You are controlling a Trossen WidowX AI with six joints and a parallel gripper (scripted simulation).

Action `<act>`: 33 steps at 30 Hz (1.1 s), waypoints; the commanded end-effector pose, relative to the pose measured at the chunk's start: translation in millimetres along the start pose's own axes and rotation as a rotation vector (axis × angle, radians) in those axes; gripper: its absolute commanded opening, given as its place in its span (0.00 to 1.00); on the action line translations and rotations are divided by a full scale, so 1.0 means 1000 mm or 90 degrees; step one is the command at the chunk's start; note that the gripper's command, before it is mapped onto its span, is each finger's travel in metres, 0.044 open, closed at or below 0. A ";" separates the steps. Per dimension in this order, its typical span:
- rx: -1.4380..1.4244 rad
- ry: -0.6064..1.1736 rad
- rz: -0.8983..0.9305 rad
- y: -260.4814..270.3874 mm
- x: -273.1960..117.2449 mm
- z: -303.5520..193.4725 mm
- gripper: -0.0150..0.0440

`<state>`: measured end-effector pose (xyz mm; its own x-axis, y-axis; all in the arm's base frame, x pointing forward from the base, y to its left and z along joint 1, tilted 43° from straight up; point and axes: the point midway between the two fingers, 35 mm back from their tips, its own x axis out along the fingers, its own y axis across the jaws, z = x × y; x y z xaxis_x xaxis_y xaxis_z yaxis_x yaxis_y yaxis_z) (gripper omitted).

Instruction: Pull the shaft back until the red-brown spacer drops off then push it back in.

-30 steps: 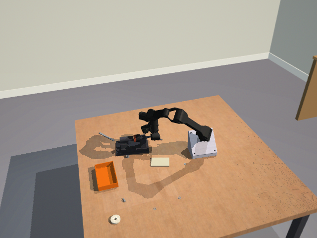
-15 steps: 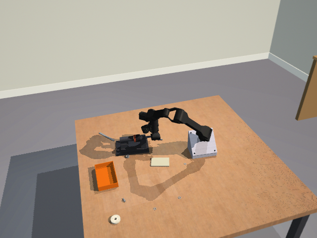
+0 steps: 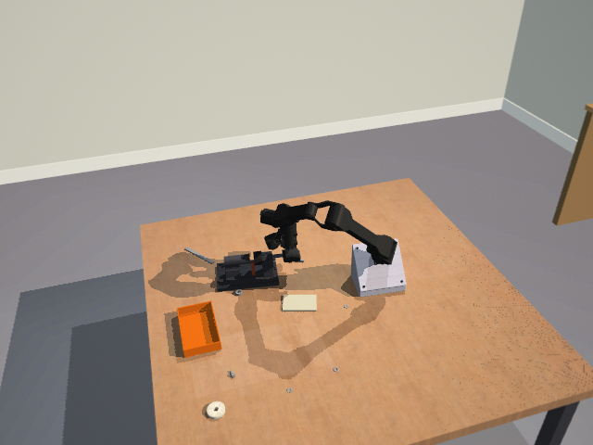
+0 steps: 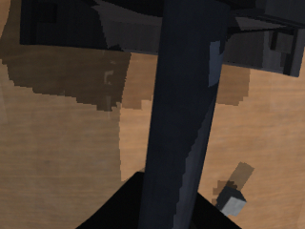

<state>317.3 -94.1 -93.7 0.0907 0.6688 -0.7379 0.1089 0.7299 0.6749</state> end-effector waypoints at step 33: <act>0.001 0.003 0.000 0.000 -0.001 0.005 0.25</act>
<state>318.3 -93.2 -94.3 0.0799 0.6740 -0.7344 0.1124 0.7260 0.6785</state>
